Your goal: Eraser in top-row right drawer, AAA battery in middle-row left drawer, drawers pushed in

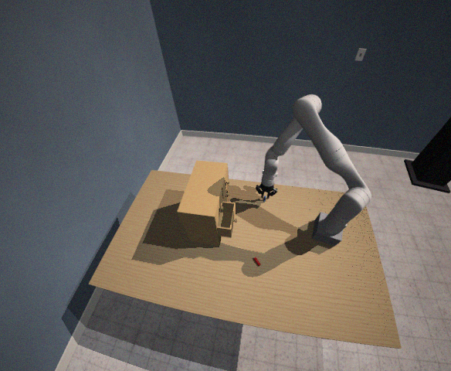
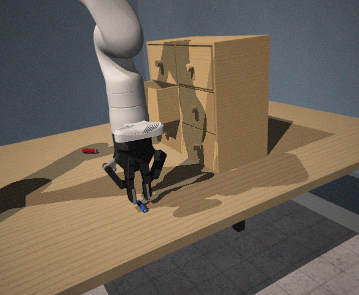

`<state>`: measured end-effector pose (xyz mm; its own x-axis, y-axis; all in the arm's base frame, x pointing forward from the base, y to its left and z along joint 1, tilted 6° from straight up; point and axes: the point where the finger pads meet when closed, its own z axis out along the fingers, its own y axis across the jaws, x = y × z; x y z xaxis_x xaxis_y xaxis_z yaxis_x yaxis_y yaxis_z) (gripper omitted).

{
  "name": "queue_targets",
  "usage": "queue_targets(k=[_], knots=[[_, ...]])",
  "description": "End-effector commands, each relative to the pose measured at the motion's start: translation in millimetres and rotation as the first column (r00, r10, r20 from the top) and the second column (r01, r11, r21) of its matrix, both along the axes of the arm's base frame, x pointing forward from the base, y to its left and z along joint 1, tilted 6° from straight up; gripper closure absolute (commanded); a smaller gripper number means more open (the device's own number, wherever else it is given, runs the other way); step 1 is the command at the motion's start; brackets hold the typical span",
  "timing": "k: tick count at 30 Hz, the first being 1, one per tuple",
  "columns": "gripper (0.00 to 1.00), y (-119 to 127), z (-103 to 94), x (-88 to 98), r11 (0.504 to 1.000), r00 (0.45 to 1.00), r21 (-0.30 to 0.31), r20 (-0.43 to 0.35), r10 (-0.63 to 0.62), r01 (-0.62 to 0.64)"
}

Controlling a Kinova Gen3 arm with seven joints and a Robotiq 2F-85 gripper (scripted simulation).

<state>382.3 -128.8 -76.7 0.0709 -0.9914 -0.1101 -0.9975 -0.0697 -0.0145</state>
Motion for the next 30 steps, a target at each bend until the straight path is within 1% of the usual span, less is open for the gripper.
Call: queue_targets(k=[1,15,25,30], knots=[[0.76,-0.3,0.6,0.5,1.0,1.0,-0.001,0.001,0.0,0.0],[0.76,-0.3,0.0,0.6,1.0,1.0,-0.001,0.001,0.0,0.0],[0.76,1.3,-14.0,0.7,1.0,1.0,-0.001,0.001,0.0,0.0],[0.76,1.5,-16.2,0.7,1.0,1.0,-0.001,0.001,0.0,0.0]])
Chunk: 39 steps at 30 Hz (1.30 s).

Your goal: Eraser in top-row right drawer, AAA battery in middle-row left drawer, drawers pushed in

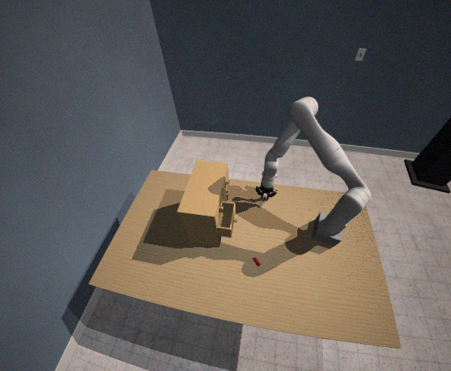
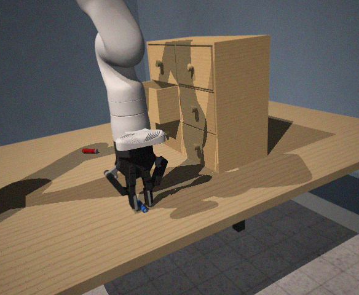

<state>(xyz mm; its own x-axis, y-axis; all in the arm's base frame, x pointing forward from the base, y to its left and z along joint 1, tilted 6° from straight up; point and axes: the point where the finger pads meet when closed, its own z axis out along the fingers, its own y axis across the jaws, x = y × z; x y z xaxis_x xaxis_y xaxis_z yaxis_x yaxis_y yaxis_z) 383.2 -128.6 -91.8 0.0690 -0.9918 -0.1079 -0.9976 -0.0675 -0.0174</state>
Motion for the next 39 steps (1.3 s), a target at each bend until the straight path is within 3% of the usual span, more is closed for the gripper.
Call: queue_targets(k=[1,22,23,39], knots=[[0.76,1.3,-1.1,-0.2,1.0,1.0,0.001,-0.002,0.002,-0.002],[0.76,1.3,-1.1,-0.2,1.0,1.0,0.001,-0.002,0.002,-0.002],[0.95,1.3,-1.1,-0.2,1.0,1.0,0.001,-0.002,0.002,-0.002],[0.95,1.3,-1.1,-0.2,1.0,1.0,0.001,-0.002,0.002,-0.002]])
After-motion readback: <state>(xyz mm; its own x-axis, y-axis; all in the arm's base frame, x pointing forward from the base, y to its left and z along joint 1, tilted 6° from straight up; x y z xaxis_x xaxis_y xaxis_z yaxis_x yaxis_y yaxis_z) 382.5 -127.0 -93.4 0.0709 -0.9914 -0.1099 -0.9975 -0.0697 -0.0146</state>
